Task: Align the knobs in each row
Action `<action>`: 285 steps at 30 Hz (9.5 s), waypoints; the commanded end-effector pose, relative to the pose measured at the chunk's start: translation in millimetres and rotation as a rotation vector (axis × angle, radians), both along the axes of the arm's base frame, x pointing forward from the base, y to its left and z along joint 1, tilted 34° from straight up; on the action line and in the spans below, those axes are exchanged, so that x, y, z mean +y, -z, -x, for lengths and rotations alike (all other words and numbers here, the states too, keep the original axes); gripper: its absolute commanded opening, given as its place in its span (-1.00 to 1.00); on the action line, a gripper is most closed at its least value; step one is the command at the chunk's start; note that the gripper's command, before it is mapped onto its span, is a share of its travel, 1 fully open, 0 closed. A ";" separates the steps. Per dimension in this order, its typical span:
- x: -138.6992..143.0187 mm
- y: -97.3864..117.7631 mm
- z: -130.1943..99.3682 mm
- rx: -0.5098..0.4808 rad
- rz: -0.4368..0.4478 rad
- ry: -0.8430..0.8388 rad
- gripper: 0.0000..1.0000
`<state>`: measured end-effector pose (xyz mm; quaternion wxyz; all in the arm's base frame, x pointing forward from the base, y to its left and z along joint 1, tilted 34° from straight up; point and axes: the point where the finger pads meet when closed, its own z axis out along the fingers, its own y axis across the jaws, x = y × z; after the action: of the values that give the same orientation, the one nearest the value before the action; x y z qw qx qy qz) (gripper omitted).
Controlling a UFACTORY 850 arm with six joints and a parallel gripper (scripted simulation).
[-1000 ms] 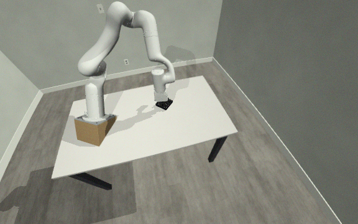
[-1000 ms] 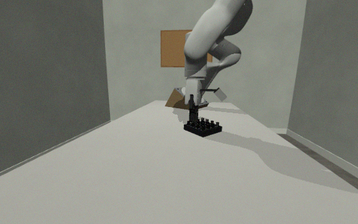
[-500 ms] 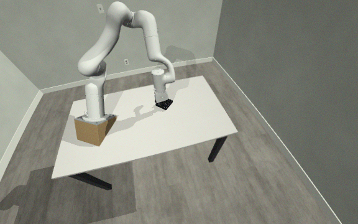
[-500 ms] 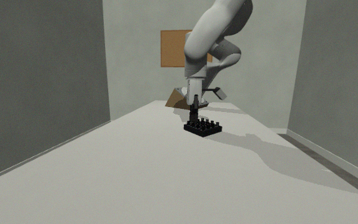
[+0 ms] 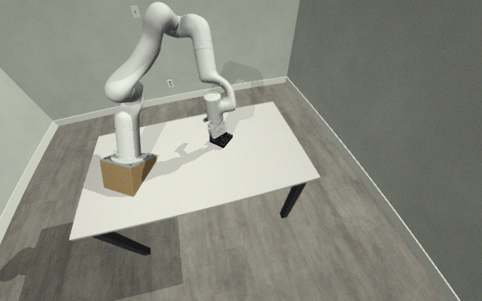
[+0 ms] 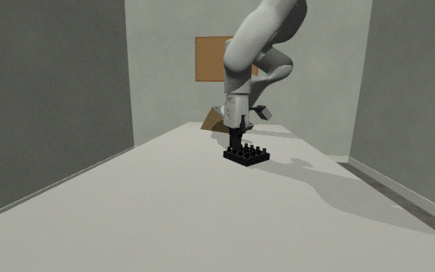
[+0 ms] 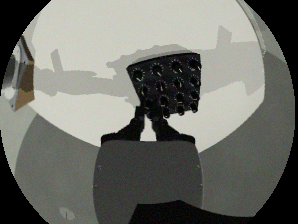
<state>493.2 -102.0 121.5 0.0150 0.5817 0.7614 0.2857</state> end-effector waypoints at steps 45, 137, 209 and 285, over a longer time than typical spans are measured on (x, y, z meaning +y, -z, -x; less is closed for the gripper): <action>-0.5 -0.5 -0.5 -0.158 0.129 -0.294 -0.84; -18.7 -36.7 15.5 0.138 -0.128 0.300 -0.61; -23.6 -46.2 20.5 0.607 -0.531 1.236 -0.61; -5.4 -10.5 4.1 0.607 -0.531 1.236 -0.61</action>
<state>488.6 -107.0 131.5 -0.1802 0.9420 0.1707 0.2257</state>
